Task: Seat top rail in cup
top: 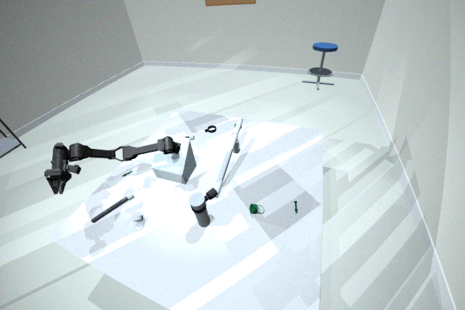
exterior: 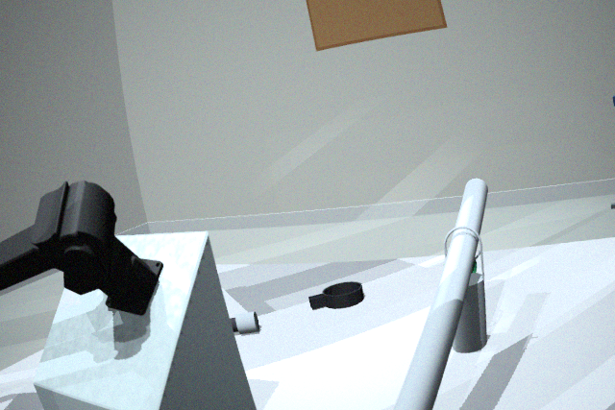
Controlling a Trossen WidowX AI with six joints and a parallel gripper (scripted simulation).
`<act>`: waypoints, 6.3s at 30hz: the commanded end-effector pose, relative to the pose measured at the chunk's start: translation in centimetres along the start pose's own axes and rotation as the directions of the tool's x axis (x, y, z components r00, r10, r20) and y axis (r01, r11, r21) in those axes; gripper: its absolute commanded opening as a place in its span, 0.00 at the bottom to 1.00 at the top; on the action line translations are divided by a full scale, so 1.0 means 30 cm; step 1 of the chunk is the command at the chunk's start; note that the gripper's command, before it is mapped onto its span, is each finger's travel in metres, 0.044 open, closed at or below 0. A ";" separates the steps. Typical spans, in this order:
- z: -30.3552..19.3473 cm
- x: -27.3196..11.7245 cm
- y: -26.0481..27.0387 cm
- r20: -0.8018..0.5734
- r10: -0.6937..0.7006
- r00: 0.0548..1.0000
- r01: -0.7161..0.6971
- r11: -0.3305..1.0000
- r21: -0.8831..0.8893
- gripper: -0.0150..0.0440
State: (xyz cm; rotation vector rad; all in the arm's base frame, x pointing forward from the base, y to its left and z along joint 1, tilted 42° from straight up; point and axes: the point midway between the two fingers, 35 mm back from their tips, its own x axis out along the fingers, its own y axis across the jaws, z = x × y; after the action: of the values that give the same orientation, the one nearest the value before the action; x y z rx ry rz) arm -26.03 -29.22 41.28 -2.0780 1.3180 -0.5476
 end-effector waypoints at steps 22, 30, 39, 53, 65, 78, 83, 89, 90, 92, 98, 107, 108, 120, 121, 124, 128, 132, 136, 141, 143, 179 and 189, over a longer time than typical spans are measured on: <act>0.247 0.004 -0.937 -0.066 -0.272 0.960 0.013 0.278 -0.960 1.00; 0.519 -0.040 -1.221 0.029 -0.386 0.922 -0.059 -0.214 -0.975 1.00; 0.937 -0.121 -1.438 0.212 -0.457 0.864 -0.199 -0.697 -0.689 1.00; 1.608 -0.222 -1.422 0.520 -0.335 0.785 -0.465 -0.874 0.139 1.00; 2.096 -0.316 -1.045 0.672 0.020 0.740 -0.646 -0.260 0.718 1.00; 2.204 -0.336 -0.788 0.632 0.223 0.742 -0.667 0.158 0.728 1.00; 2.204 -0.336 -0.788 0.632 0.223 0.742 -0.667 0.158 0.728 1.00; 2.182 -0.267 -0.817 0.622 0.230 0.748 -0.660 0.348 0.666 1.00; 2.175 -0.247 -0.825 0.619 0.231 0.751 -0.653 0.403 0.641 1.00; 2.158 -0.205 -0.840 0.612 0.232 0.756 -0.630 0.512 0.584 1.00; 2.089 -0.074 -0.881 0.581 0.227 0.781 -0.499 0.787 0.363 1.00; 1.983 0.068 -0.910 0.527 0.215 0.822 -0.290 0.955 0.064 1.00; 1.974 0.078 -0.912 0.522 0.214 0.826 -0.272 0.962 0.035 1.00; 1.945 0.109 -0.916 0.506 0.211 0.836 -0.212 0.976 -0.055 1.00; 1.945 0.109 -0.916 0.506 0.211 0.836 -0.212 0.976 -0.055 1.00; 1.945 0.109 -0.916 0.506 0.211 0.836 -0.212 0.976 -0.055 1.00; 1.945 0.109 -0.916 0.506 0.211 0.836 -0.212 0.976 -0.055 1.00; 1.961 0.132 -0.892 0.506 0.211 0.836 -0.213 0.976 -0.055 1.00; 1.977 0.160 -0.861 0.505 0.210 0.837 -0.211 0.976 -0.055 1.00; 1.980 0.164 -0.861 0.506 0.210 0.837 -0.212 0.976 -0.055 1.00; 1.985 0.170 -0.860 0.506 0.210 0.837 -0.212 0.976 -0.055 1.00; 2.082 0.334 -0.821 0.504 0.208 0.838 -0.210 0.976 -0.054 1.00; 2.092 0.356 -0.813 0.503 0.207 0.839 -0.209 0.977 -0.053 0.91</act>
State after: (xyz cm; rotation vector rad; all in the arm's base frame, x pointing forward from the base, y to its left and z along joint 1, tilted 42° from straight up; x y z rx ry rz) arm 33.93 -13.82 12.83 -1.8609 1.1901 0.0896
